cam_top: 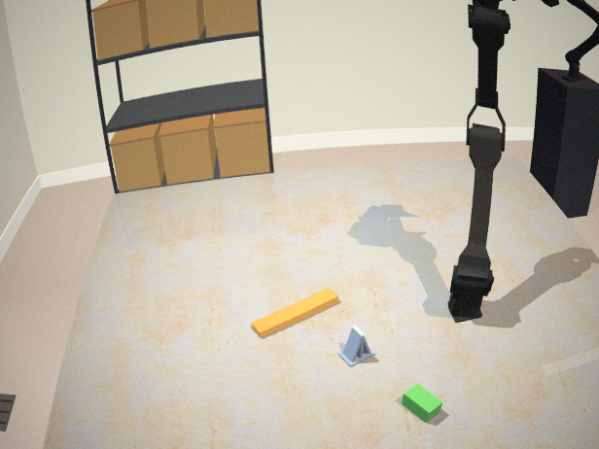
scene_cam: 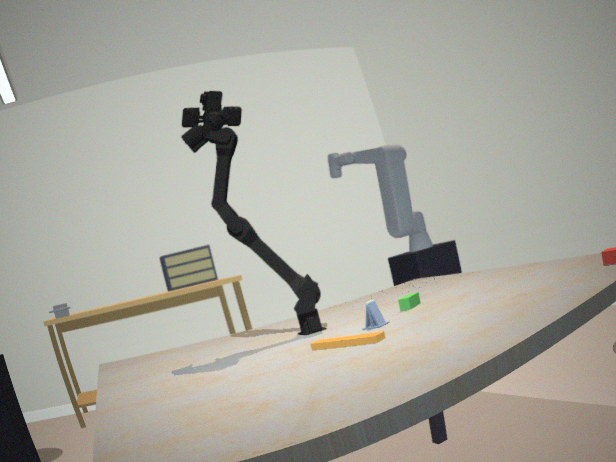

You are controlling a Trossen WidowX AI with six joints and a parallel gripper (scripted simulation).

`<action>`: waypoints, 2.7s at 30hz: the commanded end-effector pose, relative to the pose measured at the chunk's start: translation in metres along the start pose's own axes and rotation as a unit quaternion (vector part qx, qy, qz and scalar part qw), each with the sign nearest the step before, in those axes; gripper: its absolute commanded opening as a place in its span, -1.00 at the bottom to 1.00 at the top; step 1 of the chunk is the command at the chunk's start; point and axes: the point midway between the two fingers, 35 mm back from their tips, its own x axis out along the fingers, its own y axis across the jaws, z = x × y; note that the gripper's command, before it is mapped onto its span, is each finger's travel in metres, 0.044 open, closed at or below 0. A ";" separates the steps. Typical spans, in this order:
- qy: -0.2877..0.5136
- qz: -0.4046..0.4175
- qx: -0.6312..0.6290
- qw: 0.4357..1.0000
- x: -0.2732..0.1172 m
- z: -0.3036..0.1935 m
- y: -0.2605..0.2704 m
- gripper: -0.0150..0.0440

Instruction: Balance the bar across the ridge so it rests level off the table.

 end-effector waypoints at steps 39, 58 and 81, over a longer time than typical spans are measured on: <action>-0.311 -0.499 -0.116 0.800 -0.231 0.157 -0.321 0.58; -0.287 -0.775 -0.109 0.553 -0.461 0.121 -0.366 0.58; -0.078 -0.954 0.095 0.274 -0.668 -0.050 -0.306 0.58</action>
